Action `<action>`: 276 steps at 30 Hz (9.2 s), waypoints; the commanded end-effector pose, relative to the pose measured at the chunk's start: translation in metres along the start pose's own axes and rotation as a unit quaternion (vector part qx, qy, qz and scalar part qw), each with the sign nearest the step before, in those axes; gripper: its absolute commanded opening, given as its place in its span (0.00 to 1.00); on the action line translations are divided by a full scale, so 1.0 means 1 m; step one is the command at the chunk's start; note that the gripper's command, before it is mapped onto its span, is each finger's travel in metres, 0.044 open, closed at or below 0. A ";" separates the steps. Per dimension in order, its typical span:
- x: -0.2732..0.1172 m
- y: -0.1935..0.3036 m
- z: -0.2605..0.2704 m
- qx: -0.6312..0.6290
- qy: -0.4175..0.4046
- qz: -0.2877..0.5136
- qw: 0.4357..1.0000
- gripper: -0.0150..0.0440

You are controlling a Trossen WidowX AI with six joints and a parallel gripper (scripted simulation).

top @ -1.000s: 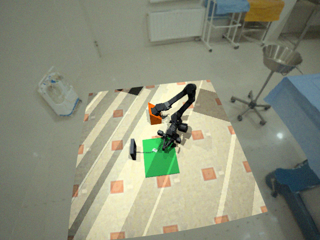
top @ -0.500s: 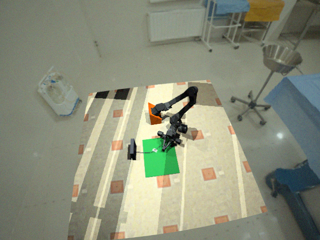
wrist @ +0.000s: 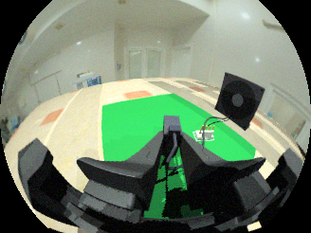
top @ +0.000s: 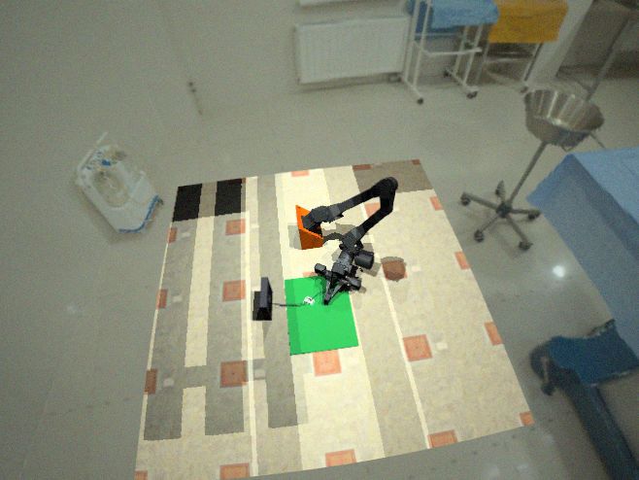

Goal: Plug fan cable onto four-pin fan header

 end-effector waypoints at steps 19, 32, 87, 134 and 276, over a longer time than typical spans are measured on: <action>0.001 0.003 -0.001 0.000 0.000 0.000 1.000 0.25; 0.001 0.003 -0.001 0.000 0.000 0.000 1.000 0.25; -0.017 0.002 0.005 0.002 0.004 0.002 1.000 0.49; -0.083 -0.040 -0.003 -0.109 0.124 0.044 0.985 1.00; 0.056 -0.064 0.015 0.008 0.138 0.610 0.780 1.00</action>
Point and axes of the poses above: the point midway between the two fingers, 35 mm back from their tips, its own x axis out along the fingers, its own z axis across the jaws, y = z × x, the point moved 2 cm from there along -x, back along the fingers, and after that the axes turned 14 degrees about x, right-handed, at the moved point
